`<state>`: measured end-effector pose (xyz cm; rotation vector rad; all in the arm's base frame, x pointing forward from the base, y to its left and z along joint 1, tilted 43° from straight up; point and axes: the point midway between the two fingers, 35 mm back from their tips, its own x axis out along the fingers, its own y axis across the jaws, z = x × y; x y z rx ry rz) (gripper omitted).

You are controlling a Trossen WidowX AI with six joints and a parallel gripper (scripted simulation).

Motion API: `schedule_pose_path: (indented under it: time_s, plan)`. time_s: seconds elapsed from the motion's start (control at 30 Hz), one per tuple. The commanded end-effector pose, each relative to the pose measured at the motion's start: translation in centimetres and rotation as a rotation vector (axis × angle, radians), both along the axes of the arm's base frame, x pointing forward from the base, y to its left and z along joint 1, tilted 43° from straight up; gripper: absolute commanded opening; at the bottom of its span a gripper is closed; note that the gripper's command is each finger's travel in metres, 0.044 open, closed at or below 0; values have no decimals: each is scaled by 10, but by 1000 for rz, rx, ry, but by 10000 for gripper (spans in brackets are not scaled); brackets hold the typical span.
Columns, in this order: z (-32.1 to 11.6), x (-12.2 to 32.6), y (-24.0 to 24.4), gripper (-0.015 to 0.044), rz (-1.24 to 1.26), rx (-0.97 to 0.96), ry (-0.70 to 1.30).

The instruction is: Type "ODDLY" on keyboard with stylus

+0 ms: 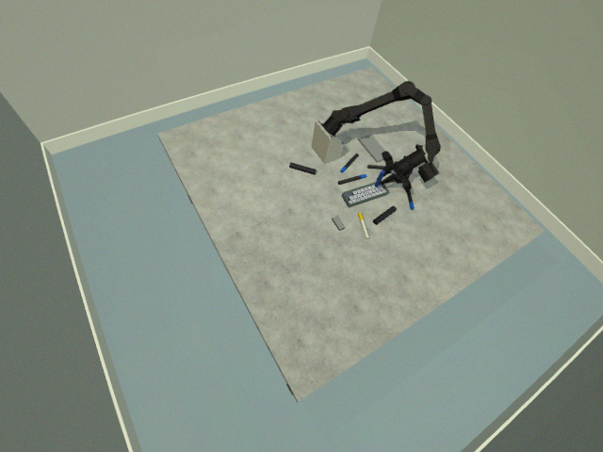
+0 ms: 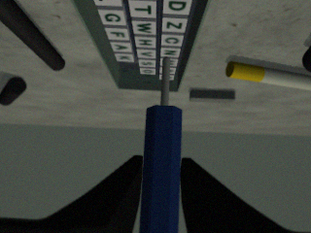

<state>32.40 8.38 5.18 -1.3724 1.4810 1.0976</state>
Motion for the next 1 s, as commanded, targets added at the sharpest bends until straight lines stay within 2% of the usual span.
schedule_pose_path:
  time_s: [0.0,0.17,0.6,0.7,0.97]
  plan:
    - [5,-13,0,0,-4,0,-4]
    - [9,-32,0,0,-1,-2,-3]
    - [-6,-34,14,0,-1,-1,-3]
    - [-8,-34,15,79,-1,-1,-3]
    - [-10,-34,18,81,-1,-1,-3]
